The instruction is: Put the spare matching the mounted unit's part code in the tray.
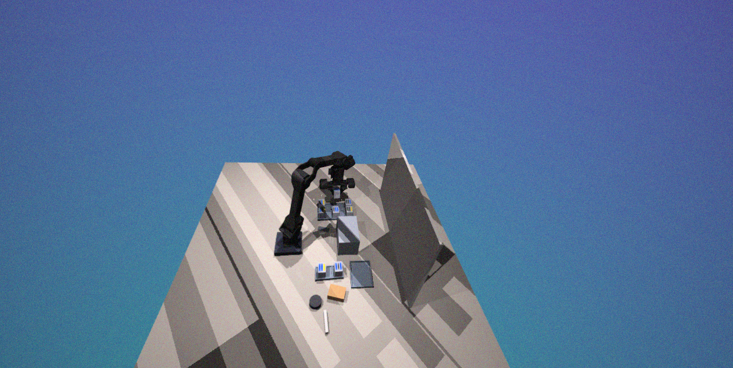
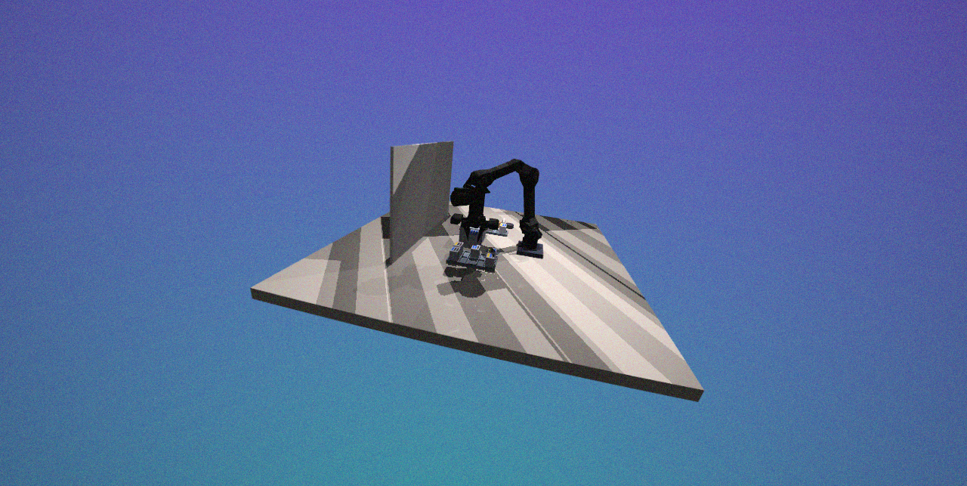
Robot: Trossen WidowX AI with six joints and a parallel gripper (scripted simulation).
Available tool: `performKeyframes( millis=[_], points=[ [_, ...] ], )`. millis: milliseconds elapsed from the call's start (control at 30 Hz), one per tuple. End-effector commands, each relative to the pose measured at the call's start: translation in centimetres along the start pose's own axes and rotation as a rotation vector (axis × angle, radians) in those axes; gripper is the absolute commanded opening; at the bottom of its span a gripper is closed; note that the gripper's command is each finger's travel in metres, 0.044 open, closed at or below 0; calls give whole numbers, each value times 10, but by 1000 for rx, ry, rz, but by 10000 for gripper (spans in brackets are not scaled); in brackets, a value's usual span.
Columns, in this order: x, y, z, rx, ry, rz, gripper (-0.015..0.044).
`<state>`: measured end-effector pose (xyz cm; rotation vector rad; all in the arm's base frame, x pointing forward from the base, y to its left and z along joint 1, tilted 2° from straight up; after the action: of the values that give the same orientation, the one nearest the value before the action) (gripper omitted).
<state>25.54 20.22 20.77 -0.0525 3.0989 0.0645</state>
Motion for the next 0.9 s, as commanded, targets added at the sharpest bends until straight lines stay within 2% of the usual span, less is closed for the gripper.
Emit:
performKeyframes(
  millis=[0, 400, 600, 867],
  points=[
    [-2, 2, -15, -4, -8, -1, 0],
    [-1, 1, -62, 2, -6, -4, 0],
    [-6, -4, -64, 0, -8, -1, 0],
    [-33, -38, -65, -8, -23, 19, 0]
  ],
)
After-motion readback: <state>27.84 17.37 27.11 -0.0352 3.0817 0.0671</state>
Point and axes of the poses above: the point midway between the two fingers, 35 mm back from their tips, its own z axis out along the fingers, its own x axis across the jaws, y = z × x, the point moved 7 cm from there along -z, back along the fingers, and after that the axes turned 5 degrees about -z, right-handed, at the moved point
